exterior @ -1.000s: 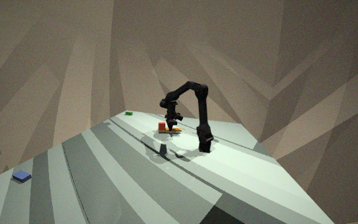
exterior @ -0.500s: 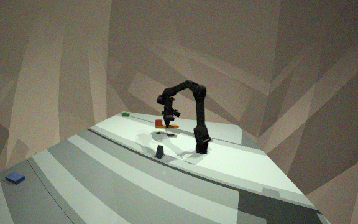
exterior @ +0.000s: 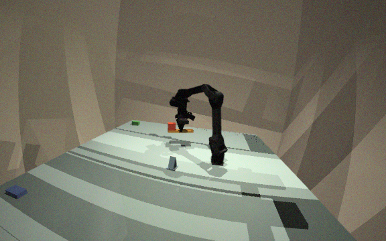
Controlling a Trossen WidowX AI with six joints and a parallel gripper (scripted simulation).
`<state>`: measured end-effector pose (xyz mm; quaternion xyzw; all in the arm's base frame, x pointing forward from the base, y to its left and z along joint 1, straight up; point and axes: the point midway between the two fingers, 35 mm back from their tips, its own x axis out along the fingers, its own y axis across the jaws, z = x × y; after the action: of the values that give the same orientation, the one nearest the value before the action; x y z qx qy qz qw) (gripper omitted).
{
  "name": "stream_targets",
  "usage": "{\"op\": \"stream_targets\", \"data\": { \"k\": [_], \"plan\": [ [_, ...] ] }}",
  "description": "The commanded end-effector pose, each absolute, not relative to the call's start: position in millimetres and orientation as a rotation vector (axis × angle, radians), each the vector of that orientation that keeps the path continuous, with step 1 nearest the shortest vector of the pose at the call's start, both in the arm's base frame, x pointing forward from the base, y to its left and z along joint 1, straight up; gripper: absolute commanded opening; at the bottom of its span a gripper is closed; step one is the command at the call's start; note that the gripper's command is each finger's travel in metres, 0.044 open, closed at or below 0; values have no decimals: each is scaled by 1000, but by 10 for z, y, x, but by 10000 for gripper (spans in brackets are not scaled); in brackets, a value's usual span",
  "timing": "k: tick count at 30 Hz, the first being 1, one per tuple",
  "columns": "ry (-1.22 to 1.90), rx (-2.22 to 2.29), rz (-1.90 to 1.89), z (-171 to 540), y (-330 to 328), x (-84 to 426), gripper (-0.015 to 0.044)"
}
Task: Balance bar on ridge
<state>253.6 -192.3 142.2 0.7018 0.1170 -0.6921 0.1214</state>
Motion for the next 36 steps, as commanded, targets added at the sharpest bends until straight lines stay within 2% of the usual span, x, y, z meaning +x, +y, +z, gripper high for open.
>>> {"op": "stream_targets", "data": {
  "k": [1, 9, 36],
  "plan": [
    [319, 2053, -2004, 1580, -1933, 2534, 0],
    [334, 2043, -1995, 1645, -1870, 2546, 0],
    [615, 1857, -1807, 1664, -820, 2778, 0]
  ]
}}
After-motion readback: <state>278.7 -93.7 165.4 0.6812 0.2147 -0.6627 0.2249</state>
